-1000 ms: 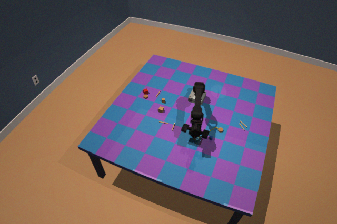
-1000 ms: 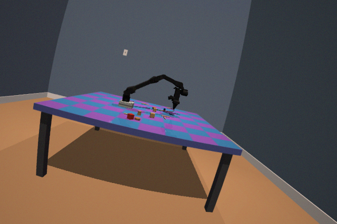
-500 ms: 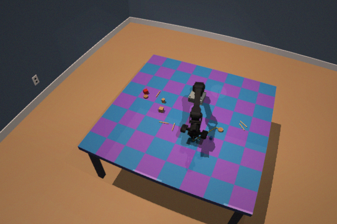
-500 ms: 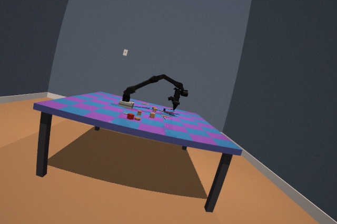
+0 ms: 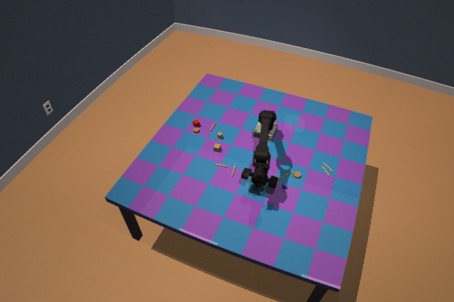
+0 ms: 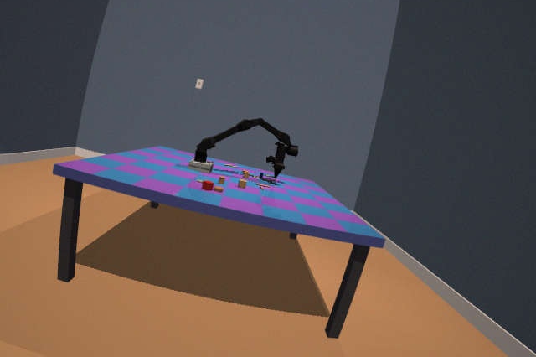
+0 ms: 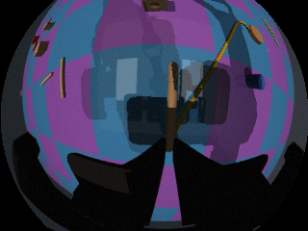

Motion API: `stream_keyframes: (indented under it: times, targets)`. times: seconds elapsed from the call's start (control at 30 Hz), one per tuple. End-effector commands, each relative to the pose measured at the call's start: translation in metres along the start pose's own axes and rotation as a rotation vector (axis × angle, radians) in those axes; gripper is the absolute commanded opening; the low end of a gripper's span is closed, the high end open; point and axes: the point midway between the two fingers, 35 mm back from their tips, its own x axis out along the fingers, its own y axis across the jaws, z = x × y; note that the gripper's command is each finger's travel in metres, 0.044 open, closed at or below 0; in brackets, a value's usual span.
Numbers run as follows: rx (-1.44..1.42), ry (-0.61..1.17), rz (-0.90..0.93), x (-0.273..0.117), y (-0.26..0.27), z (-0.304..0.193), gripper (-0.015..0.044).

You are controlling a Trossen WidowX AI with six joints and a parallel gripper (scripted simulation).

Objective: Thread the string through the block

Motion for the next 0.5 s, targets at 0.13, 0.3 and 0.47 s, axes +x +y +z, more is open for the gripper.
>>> stream_keyframes:
  times: [0.13, 0.3, 0.47]
  targets:
    - [-0.005, -0.003, 0.008, 0.008, 0.007, 0.005, 0.0]
    - [-0.005, -0.004, 0.008, 0.013, 0.011, 0.007, 0.0]
    - [-0.005, -0.006, 0.009, 0.017, 0.015, 0.01, 0.0]
